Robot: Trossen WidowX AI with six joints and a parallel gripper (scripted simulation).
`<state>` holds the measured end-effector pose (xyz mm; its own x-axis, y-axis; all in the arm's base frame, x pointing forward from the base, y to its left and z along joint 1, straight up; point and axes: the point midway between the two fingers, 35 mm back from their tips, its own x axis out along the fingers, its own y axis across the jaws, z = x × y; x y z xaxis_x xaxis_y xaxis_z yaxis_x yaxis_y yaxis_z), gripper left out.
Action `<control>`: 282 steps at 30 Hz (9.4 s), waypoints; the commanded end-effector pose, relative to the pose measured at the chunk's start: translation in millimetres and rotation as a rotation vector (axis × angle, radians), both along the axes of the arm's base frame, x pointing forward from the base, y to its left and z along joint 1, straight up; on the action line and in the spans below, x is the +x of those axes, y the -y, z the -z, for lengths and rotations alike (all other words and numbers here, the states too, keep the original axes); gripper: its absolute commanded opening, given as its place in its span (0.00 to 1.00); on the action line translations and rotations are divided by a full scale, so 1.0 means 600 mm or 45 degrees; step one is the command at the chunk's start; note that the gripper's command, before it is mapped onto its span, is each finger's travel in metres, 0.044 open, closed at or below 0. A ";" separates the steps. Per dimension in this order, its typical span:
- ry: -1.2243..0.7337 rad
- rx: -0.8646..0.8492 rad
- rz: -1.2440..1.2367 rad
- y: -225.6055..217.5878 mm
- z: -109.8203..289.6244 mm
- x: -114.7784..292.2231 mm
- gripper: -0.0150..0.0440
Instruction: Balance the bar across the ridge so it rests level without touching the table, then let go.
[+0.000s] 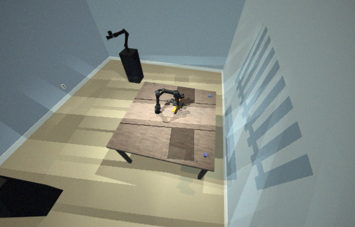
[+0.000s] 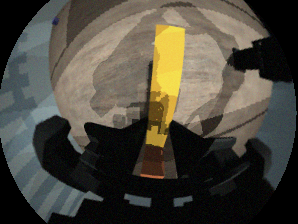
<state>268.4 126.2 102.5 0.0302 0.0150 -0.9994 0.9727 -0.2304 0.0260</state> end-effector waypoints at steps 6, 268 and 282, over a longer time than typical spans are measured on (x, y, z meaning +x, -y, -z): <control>-0.002 -0.002 -0.006 0.001 0.005 -0.001 0.25; 0.002 0.000 0.001 0.003 -0.169 -0.004 1.00; 0.002 0.000 0.001 0.003 -0.169 -0.004 1.00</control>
<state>266.6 124.6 203.9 0.0336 0.0164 -0.9993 0.9725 -0.2312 0.0289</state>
